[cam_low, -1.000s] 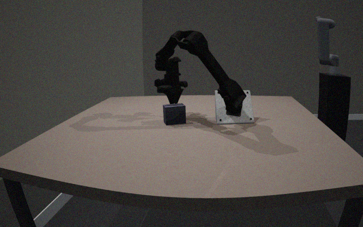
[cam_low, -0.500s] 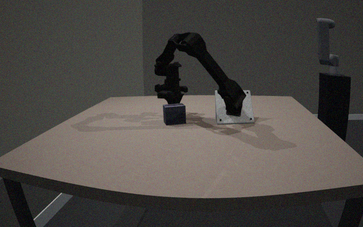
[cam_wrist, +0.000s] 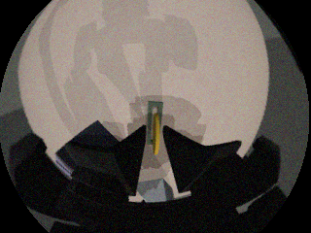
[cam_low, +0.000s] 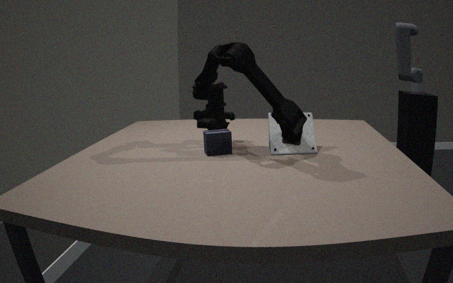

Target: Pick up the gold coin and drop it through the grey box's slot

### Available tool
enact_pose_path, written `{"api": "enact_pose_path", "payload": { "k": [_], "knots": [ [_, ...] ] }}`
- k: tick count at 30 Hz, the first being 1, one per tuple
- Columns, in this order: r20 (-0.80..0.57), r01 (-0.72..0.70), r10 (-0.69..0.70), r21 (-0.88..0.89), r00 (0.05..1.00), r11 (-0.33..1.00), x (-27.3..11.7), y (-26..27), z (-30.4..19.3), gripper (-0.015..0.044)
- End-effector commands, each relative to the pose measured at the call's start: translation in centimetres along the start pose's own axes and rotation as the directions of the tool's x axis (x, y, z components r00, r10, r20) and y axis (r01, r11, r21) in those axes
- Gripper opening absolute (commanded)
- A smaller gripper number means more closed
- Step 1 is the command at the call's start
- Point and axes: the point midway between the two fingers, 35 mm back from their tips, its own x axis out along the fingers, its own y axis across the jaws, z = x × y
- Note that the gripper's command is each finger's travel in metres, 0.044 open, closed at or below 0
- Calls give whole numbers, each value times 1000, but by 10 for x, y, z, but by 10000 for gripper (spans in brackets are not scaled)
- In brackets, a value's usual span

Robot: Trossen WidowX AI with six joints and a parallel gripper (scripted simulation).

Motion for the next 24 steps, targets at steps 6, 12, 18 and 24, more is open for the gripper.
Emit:
{"api": "enact_pose_path", "payload": {
  "k": [6, 12, 18, 24],
  "knots": [
    [3, -6, 6, 3, 1000, 1000, 1, 1, 0, 0],
    [3, -6, 6, 3, 1000, 1000, 1, 1, 0, 0],
    [4, -4, 4, 3, 1000, 1000, -12, 0, 2, 0],
    [5, -2, 2, 4, 1000, 1000, -27, -1, 4, 0]
  ]
}}
